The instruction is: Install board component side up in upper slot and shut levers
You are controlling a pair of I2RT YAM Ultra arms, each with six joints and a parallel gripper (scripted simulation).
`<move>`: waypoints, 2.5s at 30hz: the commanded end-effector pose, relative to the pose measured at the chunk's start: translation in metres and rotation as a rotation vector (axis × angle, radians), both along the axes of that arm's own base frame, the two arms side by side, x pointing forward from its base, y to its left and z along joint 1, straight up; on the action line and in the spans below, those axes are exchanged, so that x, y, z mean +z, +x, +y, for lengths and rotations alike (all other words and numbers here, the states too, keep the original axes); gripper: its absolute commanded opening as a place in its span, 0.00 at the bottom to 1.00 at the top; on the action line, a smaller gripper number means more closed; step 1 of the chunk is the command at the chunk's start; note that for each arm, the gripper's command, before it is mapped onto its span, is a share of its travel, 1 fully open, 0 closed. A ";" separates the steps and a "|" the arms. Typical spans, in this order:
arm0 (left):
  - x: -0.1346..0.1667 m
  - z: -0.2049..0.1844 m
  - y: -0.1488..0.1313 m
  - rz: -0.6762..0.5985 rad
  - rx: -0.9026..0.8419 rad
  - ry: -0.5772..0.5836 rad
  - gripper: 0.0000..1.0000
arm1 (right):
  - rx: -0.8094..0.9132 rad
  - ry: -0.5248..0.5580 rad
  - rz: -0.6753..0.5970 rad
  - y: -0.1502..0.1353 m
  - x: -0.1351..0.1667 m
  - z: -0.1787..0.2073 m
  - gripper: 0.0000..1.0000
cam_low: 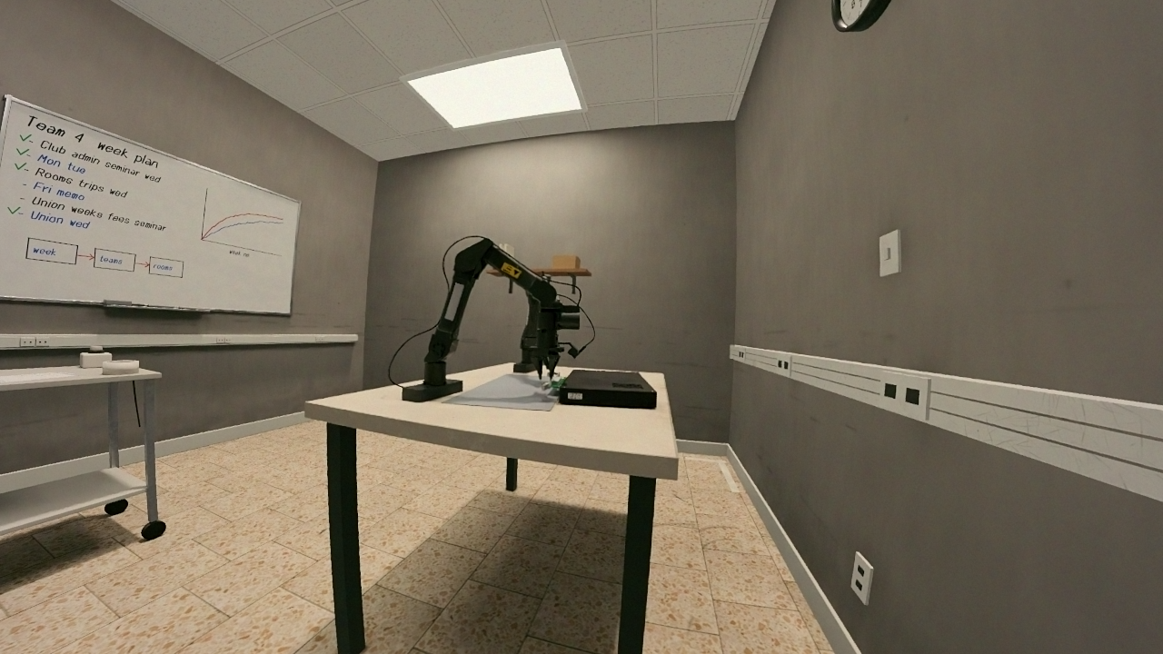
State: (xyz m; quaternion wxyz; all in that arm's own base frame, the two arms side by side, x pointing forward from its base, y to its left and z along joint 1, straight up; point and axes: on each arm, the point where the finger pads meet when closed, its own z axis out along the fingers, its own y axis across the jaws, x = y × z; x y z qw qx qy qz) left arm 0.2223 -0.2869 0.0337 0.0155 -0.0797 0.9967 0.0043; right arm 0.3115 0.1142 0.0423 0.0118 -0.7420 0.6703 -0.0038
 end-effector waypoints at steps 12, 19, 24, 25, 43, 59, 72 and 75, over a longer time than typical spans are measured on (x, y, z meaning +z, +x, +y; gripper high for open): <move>-0.006 -0.011 0.008 0.007 0.037 -0.019 0.32 | 0.000 -0.001 -0.018 -0.002 -0.003 -0.007 0.32; -0.014 -0.011 0.009 0.007 0.037 -0.019 0.32 | 0.000 -0.004 -0.009 -0.004 -0.014 -0.008 0.32; -0.024 -0.008 0.007 0.013 0.038 -0.010 0.32 | 0.000 -0.007 0.000 -0.005 -0.024 -0.008 0.32; -0.026 -0.008 0.007 0.013 0.038 -0.010 0.32 | -0.001 -0.007 0.000 -0.005 -0.026 -0.008 0.32; -0.021 -0.010 0.007 0.009 0.034 -0.016 0.11 | -0.001 -0.009 0.005 -0.006 -0.029 -0.009 0.19; -0.021 -0.005 0.008 0.003 -0.093 -0.023 0.03 | -0.001 -0.016 -0.002 -0.004 -0.026 -0.007 0.00; -0.021 0.001 0.008 -0.002 -0.253 -0.016 0.03 | 0.076 -0.012 0.002 0.000 -0.023 -0.005 0.03; -0.021 0.002 0.008 -0.002 -0.290 -0.014 0.03 | 0.076 -0.011 0.002 0.000 -0.023 -0.005 0.03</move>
